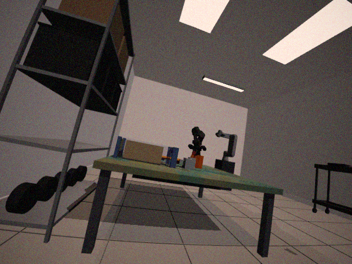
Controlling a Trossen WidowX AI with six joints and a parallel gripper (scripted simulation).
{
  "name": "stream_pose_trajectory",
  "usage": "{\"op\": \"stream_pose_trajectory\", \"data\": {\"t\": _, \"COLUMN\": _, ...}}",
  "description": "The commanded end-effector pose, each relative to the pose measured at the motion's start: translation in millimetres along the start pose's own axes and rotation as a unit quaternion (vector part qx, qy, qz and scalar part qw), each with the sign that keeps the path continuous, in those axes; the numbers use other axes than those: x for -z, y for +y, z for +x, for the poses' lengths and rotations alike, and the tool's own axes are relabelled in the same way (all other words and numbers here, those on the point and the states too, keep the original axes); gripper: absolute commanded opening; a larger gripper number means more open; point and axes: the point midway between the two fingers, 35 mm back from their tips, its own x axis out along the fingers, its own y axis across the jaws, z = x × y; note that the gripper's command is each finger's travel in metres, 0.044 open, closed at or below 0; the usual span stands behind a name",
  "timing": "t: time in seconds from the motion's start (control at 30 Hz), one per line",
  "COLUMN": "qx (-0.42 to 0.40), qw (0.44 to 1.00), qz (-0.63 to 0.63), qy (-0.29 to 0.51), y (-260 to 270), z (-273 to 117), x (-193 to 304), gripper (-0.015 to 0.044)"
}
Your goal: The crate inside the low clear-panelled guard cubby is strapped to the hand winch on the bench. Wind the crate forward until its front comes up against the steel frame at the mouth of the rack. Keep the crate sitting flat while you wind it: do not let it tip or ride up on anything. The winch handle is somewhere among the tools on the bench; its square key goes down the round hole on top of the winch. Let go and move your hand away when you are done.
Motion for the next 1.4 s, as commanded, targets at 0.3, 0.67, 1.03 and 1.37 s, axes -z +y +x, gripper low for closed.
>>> {"op": "stream_pose_trajectory", "data": {"t": 0.3, "qx": 0.016, "qw": 1.0, "qz": 0.0, "qy": -0.001, "y": -21.2, "z": 4.8, "x": -2.4, "gripper": 0.0}}
{"op": "stream_pose_trajectory", "data": {"t": 0.67, "qx": 0.017, "qw": 1.0, "qz": 0.0, "qy": -0.001, "y": -32.1, "z": 6.3, "x": -6.3, "gripper": 0.0}}
{"op": "stream_pose_trajectory", "data": {"t": 1.03, "qx": 0.017, "qw": 1.0, "qz": 0.0, "qy": -0.001, "y": -42.1, "z": 8.3, "x": -11.1, "gripper": 0.0}}
{"op": "stream_pose_trajectory", "data": {"t": 1.37, "qx": 0.018, "qw": 1.0, "qz": 0.001, "qy": -0.001, "y": -50.8, "z": 10.5, "x": -16.4, "gripper": 0.0}}
